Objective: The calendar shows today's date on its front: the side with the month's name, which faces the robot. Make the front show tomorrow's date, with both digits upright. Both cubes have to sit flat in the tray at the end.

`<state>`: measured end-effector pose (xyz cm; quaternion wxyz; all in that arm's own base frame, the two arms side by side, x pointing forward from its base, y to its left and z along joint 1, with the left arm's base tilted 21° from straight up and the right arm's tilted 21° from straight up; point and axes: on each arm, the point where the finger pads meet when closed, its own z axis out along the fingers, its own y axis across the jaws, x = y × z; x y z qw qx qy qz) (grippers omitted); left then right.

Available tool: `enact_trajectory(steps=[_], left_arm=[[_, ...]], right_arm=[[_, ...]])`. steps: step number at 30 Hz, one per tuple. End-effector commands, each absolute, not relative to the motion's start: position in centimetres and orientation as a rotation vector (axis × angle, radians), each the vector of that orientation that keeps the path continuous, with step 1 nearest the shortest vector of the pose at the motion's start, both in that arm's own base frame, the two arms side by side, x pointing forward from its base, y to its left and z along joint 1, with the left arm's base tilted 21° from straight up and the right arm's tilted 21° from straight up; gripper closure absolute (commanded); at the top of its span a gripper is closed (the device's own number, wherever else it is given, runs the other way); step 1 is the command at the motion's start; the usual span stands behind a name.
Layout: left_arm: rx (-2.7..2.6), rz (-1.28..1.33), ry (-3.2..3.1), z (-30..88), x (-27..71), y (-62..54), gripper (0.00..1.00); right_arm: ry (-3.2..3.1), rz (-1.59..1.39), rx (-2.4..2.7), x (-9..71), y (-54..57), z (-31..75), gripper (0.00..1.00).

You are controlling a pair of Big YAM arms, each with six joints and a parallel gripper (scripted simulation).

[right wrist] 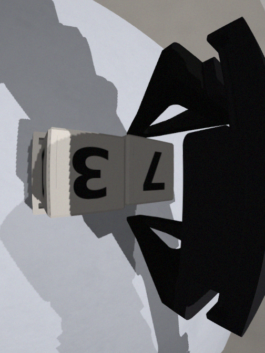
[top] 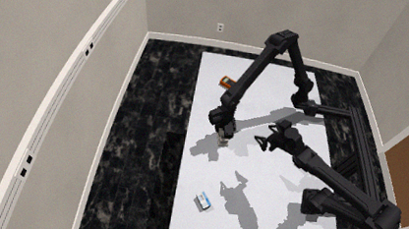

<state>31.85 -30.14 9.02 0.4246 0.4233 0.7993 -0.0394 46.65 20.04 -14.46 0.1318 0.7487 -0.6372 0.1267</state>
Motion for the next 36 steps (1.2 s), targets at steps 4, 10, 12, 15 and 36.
enact_trajectory(steps=[4, 10, 12, 15, 36], left_arm=[[0.966, -0.099, 1.978, 11.9, 36.5, -31.9, 0.00], [0.980, -0.107, 1.972, 11.9, 36.1, -32.4, 0.00], [0.980, -0.107, 1.972, 11.9, 36.1, -32.4, 0.00], [0.985, -0.097, 1.962, 12.0, 36.4, -32.3, 0.00], [1.204, -0.298, 1.835, 9.4, 41.3, -28.1, 0.00]], right_arm=[[-1.912, 0.425, 2.231, 48.1, 24.0, -8.8, 0.30], [-1.899, 0.413, 2.218, 49.3, 24.1, -8.5, 0.30], [-1.915, 0.424, 2.234, 49.5, 25.4, -5.6, 0.30], [-1.911, 0.416, 2.247, 49.3, 26.3, -3.2, 0.30], [-2.068, -0.187, 2.450, 46.9, 23.4, -8.5, 0.30]])
